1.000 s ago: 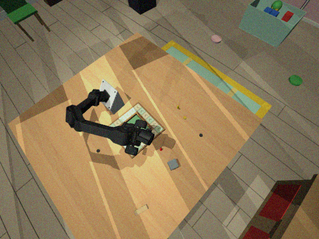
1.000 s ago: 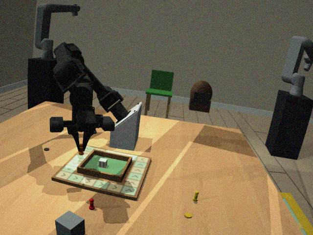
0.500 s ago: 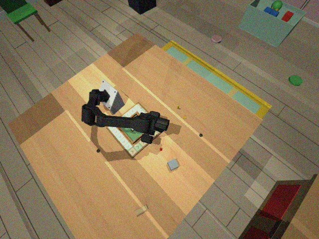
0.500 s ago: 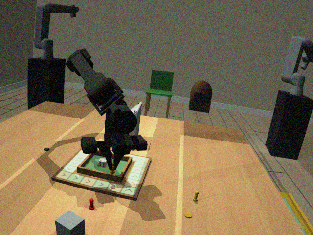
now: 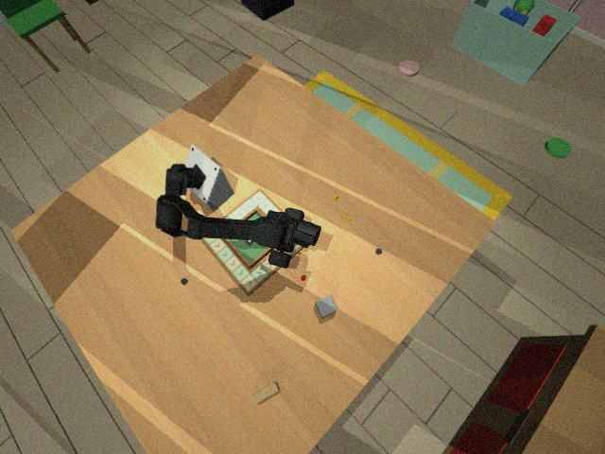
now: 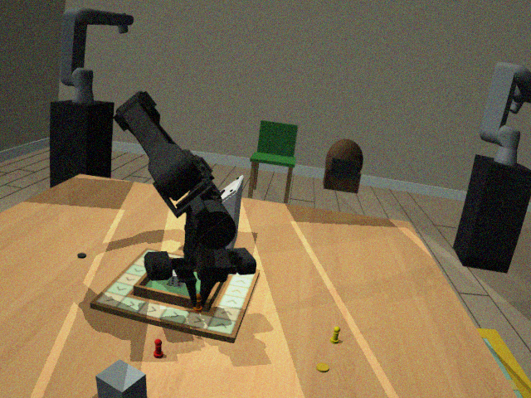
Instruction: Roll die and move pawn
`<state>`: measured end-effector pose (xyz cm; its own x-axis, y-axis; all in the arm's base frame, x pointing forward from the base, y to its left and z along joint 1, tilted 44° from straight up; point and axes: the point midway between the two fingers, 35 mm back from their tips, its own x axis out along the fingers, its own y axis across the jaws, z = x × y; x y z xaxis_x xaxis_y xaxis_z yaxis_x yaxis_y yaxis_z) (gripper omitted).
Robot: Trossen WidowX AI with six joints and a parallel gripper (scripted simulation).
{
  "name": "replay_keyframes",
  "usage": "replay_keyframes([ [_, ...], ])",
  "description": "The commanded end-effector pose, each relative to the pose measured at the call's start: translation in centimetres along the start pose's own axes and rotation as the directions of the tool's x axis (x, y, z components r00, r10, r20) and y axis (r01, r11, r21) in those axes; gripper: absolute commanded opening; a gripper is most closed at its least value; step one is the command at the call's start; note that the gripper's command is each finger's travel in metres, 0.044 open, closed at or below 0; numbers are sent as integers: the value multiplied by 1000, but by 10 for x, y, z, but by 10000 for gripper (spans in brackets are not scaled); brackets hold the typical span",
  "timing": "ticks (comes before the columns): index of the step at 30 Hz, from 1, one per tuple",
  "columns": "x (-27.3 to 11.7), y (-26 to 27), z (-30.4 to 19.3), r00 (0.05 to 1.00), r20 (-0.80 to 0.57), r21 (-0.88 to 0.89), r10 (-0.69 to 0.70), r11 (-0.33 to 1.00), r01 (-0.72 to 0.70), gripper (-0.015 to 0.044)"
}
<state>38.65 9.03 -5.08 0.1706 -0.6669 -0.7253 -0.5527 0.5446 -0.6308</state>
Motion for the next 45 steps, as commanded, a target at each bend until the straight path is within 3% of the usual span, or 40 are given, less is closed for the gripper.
replay_keyframes([
  [1, 12, 3, -4, 1000, -15, -14, -1, 1000, 1, 0],
  [23, 29, 3, -4, 1000, -16, -14, -2, 1000, 2, 0],
  [33, 20, 1, 0, 1000, -2, -2, -1, 1000, 1, 262],
  [37, -24, 1, 1, 1000, -14, -13, 0, 1000, 0, 368],
  [39, -27, 1, 0, 1000, -15, -14, 0, 1000, 0, 420],
  [45, -40, 5, -6, 1000, -13, 6, 3, 1000, -3, 440],
])
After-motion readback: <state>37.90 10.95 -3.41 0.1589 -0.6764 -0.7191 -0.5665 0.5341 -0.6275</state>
